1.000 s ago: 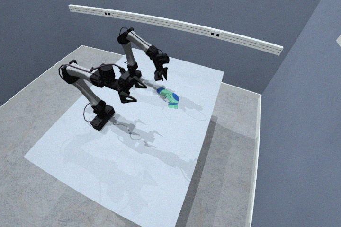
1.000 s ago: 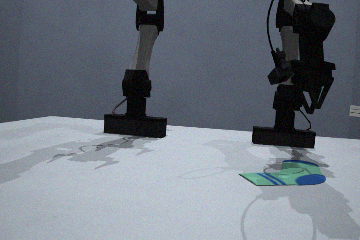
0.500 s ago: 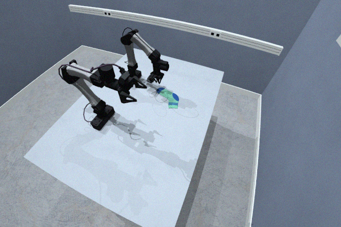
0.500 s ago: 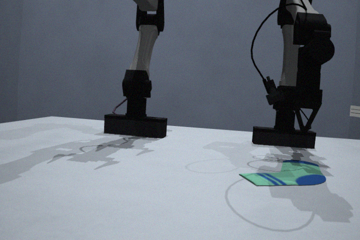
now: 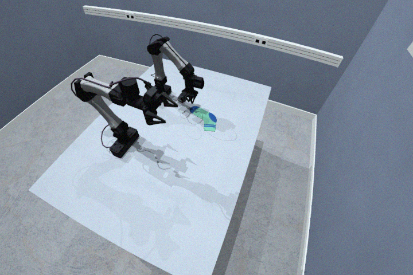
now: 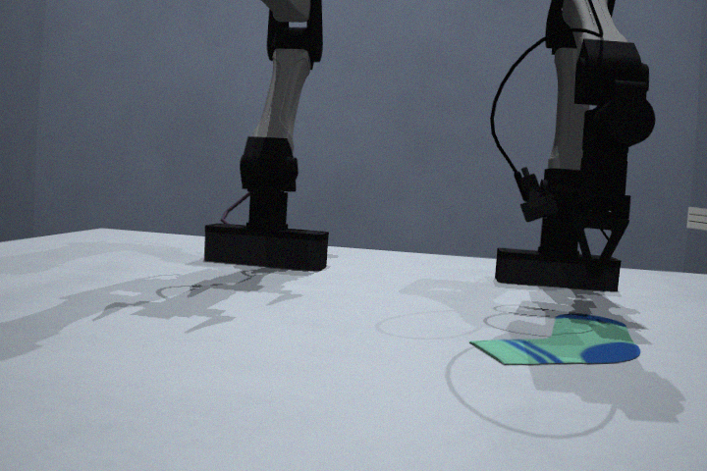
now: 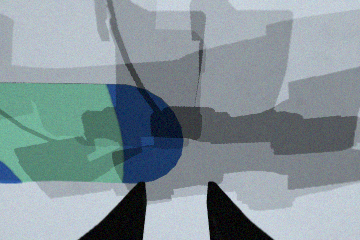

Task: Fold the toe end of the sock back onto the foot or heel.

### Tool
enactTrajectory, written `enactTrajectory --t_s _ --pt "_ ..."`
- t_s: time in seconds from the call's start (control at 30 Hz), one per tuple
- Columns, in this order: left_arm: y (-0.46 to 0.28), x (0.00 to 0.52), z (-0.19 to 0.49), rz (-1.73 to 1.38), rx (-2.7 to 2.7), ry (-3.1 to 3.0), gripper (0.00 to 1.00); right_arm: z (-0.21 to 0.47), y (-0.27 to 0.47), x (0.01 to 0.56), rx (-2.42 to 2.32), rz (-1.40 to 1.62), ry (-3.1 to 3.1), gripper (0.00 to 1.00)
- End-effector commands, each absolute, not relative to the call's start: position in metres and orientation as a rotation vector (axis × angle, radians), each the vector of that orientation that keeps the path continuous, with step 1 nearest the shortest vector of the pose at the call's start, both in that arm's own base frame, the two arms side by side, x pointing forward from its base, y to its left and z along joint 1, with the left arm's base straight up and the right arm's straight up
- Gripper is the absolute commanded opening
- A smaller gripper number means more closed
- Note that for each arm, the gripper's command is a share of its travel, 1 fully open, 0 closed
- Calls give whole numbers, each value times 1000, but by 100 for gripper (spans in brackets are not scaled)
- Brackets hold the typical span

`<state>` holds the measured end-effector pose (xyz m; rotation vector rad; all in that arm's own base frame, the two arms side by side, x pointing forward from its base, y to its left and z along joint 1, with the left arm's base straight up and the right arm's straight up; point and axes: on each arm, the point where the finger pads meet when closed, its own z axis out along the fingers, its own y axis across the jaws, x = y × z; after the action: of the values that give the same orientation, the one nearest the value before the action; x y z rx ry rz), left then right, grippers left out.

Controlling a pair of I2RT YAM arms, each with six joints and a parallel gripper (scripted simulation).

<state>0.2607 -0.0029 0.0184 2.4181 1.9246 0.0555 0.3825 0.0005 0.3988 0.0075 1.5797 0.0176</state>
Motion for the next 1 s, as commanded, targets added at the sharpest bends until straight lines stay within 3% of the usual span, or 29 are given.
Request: enactTrajectory --t_s 0.0,0.3,0.43,0.97 --pt "-5 271 14 89 2388 1918 33 411 1 379 2 18 1548 100" --pt "-6 279 -21 127 2360 1900 33 411 1 379 2 18 1548 100" --pt "-5 294 4 178 2344 1875 33 411 1 379 2 18 1548 100" --pt "-5 274 -27 96 2369 1916 33 411 1 379 2 18 1548 100"
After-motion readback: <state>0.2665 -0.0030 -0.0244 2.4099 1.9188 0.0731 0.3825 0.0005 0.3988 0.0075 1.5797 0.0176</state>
